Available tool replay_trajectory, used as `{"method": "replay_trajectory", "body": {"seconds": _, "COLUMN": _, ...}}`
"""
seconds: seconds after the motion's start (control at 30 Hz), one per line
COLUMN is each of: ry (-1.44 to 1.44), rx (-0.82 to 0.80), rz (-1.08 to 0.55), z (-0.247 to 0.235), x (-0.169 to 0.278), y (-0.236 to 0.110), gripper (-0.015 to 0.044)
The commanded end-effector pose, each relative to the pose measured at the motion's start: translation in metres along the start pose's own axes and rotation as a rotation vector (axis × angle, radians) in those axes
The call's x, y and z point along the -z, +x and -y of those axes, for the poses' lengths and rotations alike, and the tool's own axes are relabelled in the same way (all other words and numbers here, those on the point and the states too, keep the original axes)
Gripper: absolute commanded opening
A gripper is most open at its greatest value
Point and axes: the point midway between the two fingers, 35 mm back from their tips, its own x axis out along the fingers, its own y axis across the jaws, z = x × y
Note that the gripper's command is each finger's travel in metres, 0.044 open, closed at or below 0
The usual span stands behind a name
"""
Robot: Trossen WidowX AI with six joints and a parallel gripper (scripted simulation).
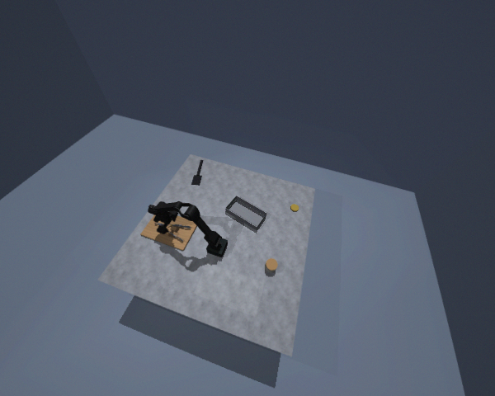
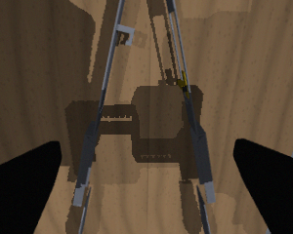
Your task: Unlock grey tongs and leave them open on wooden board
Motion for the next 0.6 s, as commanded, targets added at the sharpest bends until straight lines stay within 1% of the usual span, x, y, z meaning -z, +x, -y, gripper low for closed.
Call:
{"method": "replay_trajectory", "body": {"seconds": 0.0, "ry": 0.003, "rx": 0.001, "rz": 0.003, "z": -0.002, "x": 0.035, "y": -0.020, "gripper": 0.0440}}
{"method": "replay_trajectory", "body": {"seconds": 0.17, "ry": 0.001, "rx": 0.002, "rz": -0.004, "z": -0.006, "x": 0.098, "y": -0.037, "gripper": 0.0440}}
{"method": "replay_trajectory", "body": {"seconds": 0.23, "ry": 0.001, "rx": 0.002, "rz": -0.006, "z": -0.007, "x": 0.115, "y": -0.039, "gripper": 0.0440}}
{"method": "replay_trajectory", "body": {"seconds": 0.33, "ry": 0.001, "rx": 0.002, "rz": -0.006, "z": -0.007, "x": 0.117, "y": -0.039, "gripper": 0.0440}}
{"method": "replay_trajectory", "body": {"seconds": 0.4, "ry": 0.001, "rx": 0.002, "rz": -0.006, "z": -0.007, "x": 0.116, "y": -0.045, "gripper": 0.0440}}
{"method": "replay_trajectory", "body": {"seconds": 0.57, "ry": -0.002, "rx": 0.001, "rz": -0.005, "z": -0.007, "x": 0.115, "y": -0.082, "gripper": 0.0440}}
